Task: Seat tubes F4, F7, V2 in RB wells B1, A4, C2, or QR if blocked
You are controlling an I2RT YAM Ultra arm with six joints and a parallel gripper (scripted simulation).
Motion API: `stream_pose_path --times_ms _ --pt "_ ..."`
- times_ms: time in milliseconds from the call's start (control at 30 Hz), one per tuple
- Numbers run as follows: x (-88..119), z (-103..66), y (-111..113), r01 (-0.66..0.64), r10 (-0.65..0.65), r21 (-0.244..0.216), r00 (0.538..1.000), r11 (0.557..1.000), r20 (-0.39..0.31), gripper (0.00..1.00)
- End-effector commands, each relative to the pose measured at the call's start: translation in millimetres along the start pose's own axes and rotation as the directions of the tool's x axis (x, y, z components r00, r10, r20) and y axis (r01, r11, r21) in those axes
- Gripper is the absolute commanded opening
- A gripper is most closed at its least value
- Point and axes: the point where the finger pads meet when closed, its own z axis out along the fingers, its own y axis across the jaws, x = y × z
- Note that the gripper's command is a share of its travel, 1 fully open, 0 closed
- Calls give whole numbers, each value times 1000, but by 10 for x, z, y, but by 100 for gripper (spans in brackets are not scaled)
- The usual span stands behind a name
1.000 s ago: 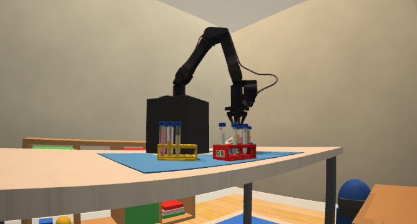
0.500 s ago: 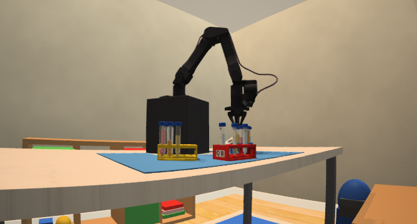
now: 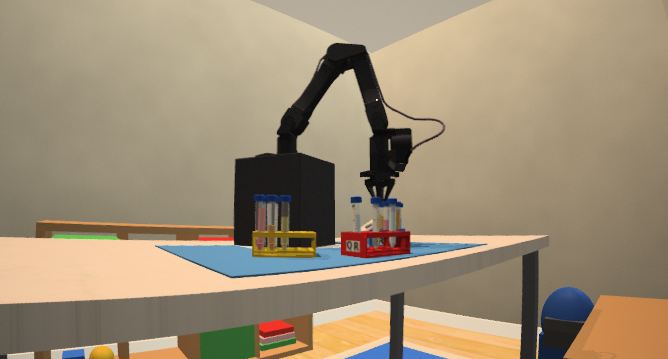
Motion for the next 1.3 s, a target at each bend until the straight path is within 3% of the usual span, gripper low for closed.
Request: stream_pose_path --times_ms 0,1267 --pt "16 -74 9 3 -3 2 1000 1000 10 0" --pt "-19 -401 -17 0 0 -3 1000 1000 14 0"
